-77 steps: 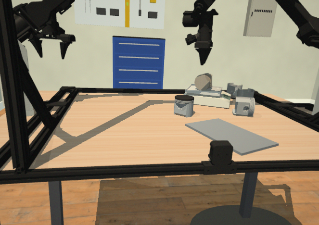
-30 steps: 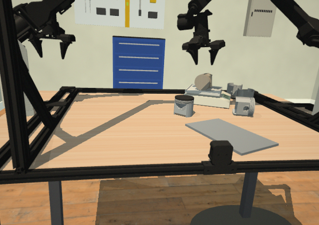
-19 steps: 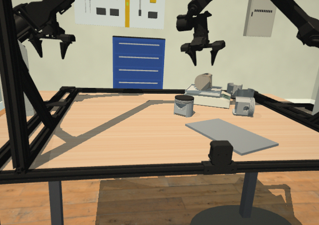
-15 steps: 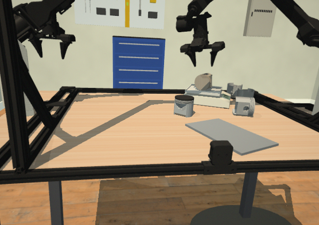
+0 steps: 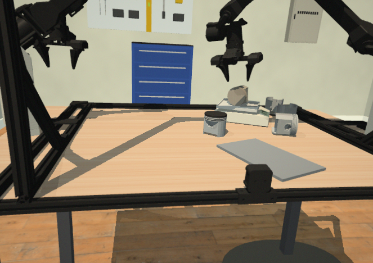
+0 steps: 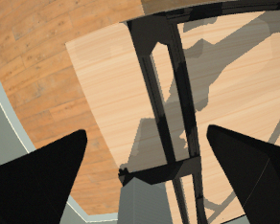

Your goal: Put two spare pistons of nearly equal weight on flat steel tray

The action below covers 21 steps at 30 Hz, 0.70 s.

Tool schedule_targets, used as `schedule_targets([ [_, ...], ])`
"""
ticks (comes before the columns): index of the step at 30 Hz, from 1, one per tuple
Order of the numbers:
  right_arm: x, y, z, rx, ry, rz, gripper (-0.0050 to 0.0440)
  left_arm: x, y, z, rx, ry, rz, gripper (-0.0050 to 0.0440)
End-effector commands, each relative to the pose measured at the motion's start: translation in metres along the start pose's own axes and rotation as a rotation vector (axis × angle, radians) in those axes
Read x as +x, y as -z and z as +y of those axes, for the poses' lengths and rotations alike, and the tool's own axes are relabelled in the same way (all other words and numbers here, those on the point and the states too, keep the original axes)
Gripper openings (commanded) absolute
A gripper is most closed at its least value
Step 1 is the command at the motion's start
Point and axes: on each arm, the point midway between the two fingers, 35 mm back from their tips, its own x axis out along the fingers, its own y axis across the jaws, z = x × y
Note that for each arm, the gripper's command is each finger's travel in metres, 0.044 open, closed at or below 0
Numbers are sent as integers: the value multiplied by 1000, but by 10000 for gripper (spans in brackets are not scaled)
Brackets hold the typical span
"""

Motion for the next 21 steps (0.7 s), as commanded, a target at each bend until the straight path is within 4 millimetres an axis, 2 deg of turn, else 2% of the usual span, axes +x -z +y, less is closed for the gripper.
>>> schedule_targets([
  [1, 12, 2, 3, 9, -17, 5, 378, 0, 0, 0, 0, 2, 0, 440],
  [21, 42, 2, 3, 9, -17, 5, 378, 0, 0, 0, 0, 2, 0, 440],
])
